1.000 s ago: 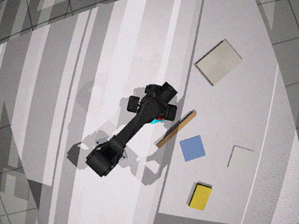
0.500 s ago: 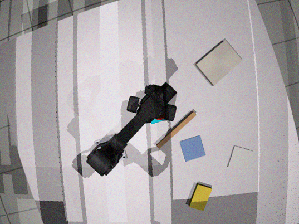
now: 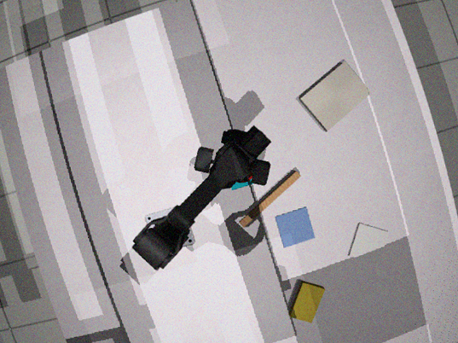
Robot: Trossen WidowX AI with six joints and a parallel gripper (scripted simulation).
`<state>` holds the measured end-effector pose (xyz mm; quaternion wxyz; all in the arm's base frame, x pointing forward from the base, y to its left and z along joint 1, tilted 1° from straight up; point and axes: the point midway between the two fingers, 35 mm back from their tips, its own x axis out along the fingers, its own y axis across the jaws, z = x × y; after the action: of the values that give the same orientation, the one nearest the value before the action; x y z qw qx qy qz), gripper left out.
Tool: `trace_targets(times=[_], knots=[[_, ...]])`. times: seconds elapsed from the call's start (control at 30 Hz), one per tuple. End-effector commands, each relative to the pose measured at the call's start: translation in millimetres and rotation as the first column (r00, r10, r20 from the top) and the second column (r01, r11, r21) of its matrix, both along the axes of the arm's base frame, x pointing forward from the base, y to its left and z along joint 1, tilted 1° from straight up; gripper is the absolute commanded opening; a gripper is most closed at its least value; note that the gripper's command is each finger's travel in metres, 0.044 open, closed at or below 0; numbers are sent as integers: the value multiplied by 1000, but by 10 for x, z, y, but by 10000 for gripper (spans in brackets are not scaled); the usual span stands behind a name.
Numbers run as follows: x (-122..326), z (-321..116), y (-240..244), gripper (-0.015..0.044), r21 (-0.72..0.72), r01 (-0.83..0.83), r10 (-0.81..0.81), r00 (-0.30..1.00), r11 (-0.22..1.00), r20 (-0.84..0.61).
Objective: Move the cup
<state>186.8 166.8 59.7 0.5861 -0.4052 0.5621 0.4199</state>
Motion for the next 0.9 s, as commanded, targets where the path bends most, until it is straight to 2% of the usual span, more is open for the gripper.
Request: trace_targets(times=[0.0,0.87], knots=[[2,4,1,128,1,0,0,1000,1000,1],[-1,301,-7,128,0,4,-4,1000,1000,1]])
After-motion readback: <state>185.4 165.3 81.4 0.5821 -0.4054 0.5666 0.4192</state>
